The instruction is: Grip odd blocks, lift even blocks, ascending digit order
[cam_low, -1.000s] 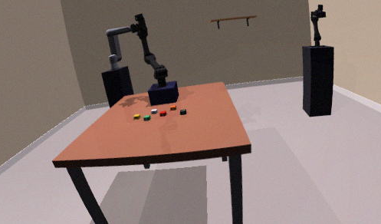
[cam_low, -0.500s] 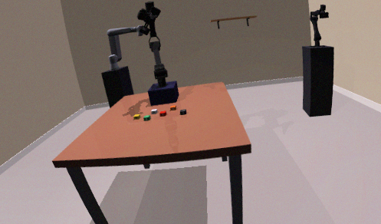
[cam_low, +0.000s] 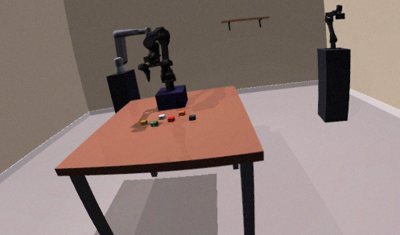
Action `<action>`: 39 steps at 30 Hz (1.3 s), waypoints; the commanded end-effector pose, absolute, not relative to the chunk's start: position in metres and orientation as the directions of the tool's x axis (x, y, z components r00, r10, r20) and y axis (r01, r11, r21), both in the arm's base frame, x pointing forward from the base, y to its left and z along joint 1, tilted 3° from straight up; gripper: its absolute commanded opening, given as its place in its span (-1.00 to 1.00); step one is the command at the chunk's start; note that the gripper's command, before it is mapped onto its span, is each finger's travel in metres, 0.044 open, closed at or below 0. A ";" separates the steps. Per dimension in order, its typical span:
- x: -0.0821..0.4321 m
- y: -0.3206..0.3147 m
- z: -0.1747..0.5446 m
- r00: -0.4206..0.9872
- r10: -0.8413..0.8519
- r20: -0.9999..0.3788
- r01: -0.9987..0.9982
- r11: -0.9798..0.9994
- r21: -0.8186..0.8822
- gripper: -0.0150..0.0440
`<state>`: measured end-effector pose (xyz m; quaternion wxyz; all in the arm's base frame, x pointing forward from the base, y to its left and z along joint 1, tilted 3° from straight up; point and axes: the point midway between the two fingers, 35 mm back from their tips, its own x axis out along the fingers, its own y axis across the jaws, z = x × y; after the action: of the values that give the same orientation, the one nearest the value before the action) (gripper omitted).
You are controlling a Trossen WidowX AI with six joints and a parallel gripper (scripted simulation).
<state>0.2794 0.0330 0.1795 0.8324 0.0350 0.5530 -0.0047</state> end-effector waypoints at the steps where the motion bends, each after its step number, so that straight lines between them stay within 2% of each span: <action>1: 0.269 0.021 0.108 0.191 0.028 -0.981 -0.069 0.998 0.015 0.86; 4: 0.255 0.014 0.071 0.075 0.035 -0.997 -0.140 0.990 0.024 0.86; 26: 0.254 0.016 0.070 0.074 0.036 -0.997 -0.141 0.990 0.025 0.86; 35: 0.218 0.101 0.071 0.070 0.045 -0.997 -0.141 0.989 0.035 0.86; 39: 0.209 0.113 0.071 0.069 0.047 -0.997 -0.141 0.989 0.037 0.86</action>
<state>0.2143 0.1100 0.0706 0.7289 -0.0382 0.6798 0.0720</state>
